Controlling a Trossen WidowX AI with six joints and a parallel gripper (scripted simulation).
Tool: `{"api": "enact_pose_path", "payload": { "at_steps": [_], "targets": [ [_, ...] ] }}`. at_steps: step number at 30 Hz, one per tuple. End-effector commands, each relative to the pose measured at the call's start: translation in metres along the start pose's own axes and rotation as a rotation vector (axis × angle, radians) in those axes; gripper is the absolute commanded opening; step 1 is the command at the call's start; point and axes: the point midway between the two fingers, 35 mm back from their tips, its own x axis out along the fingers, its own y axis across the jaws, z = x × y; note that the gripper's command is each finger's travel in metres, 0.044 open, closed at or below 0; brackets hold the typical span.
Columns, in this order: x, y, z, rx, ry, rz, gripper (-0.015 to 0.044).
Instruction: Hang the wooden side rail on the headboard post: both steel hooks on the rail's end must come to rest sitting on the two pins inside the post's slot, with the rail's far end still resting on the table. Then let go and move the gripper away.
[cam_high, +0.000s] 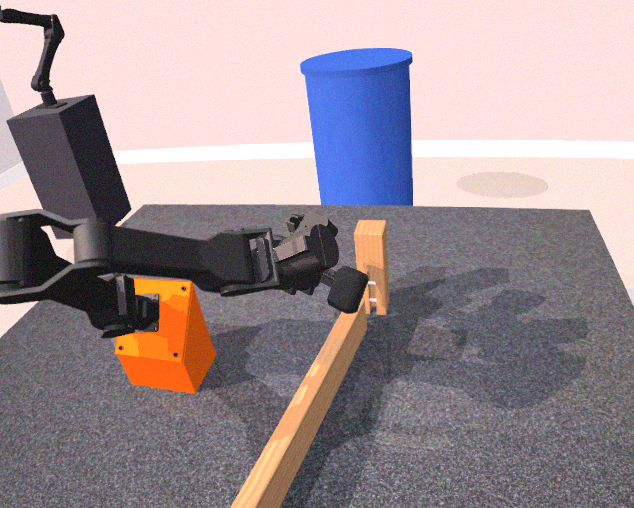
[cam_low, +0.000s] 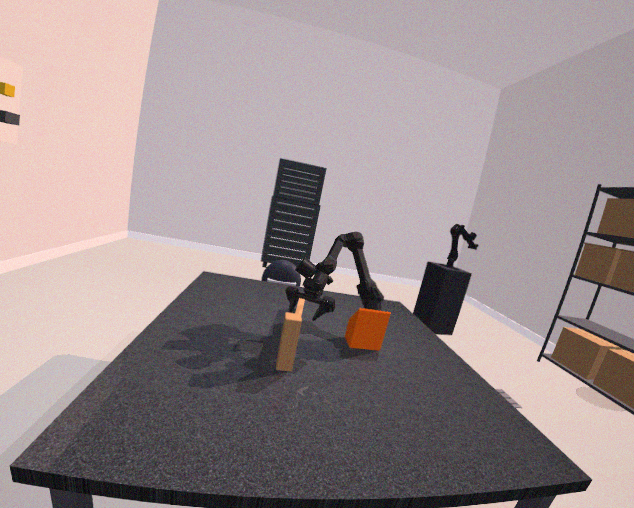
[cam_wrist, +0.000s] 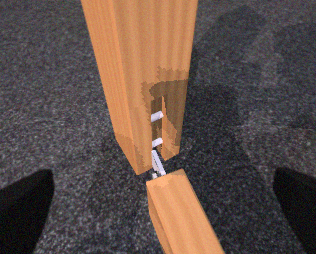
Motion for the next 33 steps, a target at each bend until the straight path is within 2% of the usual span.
{"api": "enact_pose_path", "payload": {
  "at_steps": [1, 8, 16, 25, 33],
  "targets": [
    [0.000, 0.001, -0.001, -0.006, -0.001, 0.002, 0.0440],
    [0.001, 0.001, -0.001, 0.054, 0.018, 0.008, 0.0440],
    [0.008, -0.002, -0.007, 0.731, 0.254, -0.029, 0.0440],
    [0.005, -0.007, -0.012, 1.441, 0.469, -0.302, 0.0440],
    [-0.002, -0.012, -0.012, 1.755, 0.519, -0.545, 0.0440]
  ]
}}
